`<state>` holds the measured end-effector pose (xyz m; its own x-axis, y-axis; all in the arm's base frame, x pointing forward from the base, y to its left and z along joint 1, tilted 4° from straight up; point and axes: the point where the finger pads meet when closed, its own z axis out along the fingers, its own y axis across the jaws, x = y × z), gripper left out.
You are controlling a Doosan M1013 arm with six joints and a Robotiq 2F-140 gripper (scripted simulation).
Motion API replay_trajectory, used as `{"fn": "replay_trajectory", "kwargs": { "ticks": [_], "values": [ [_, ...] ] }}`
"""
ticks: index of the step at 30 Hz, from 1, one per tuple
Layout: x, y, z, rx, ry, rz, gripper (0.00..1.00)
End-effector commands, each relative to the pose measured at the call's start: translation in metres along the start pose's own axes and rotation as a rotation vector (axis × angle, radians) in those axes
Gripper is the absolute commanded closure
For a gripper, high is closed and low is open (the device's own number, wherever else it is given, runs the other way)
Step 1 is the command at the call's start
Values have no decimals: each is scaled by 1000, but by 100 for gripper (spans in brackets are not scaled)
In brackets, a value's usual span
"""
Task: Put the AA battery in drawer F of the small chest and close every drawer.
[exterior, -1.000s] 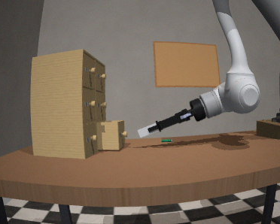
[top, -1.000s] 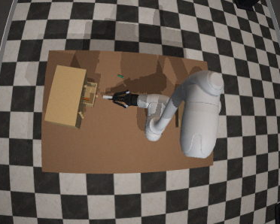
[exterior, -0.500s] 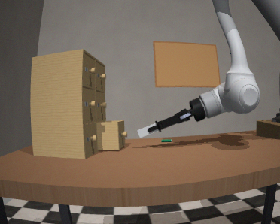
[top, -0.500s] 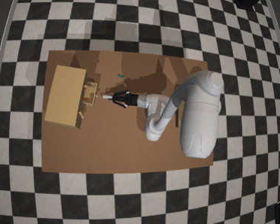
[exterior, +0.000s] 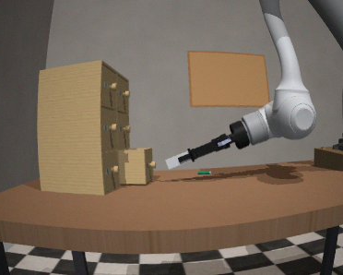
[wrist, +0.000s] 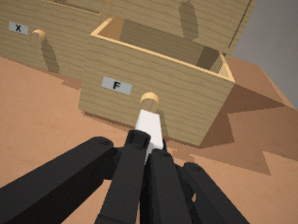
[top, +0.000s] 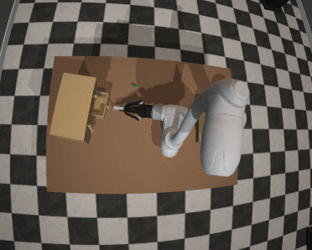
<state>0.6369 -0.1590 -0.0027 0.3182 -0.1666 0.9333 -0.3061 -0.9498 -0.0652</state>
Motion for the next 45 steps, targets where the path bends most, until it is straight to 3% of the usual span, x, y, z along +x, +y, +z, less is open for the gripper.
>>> {"fn": "replay_trajectory", "kwargs": {
  "ticks": [1,45],
  "values": [
    [1,0,2,0,0,0,100],
    [23,0,62,0,0,0,100]
  ]
}}
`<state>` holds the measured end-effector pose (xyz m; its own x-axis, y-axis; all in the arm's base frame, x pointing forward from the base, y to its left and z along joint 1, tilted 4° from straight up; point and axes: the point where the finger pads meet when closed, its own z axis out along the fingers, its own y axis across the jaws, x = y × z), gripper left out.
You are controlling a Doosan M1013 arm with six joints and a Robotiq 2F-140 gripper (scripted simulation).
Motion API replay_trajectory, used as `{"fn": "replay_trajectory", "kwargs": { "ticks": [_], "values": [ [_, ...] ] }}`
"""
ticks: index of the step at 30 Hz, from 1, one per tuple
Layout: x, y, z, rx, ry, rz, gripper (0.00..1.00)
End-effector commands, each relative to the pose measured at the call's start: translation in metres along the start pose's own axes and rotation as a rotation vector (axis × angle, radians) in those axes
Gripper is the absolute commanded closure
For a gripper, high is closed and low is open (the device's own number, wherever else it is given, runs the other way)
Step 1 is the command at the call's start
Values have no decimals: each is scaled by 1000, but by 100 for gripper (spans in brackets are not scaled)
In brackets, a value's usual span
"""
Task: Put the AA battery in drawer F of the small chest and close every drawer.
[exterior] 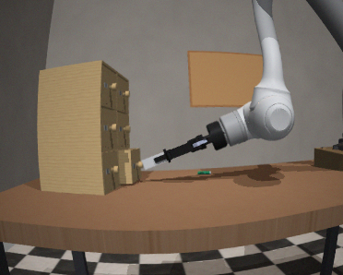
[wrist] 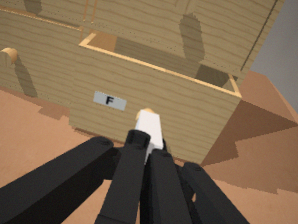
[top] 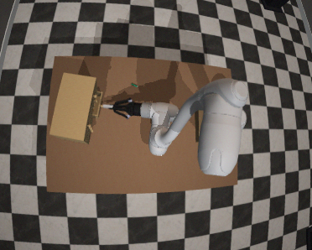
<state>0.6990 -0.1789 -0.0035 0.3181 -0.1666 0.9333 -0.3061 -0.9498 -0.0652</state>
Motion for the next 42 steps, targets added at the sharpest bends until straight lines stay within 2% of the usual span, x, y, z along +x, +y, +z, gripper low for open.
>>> {"fn": "replay_trajectory", "kwargs": {
  "ticks": [1,16,42],
  "values": [
    [1,0,1,0,0,0,100],
    [8,0,20,0,0,0,100],
    [11,0,30,0,0,0,100]
  ]
}}
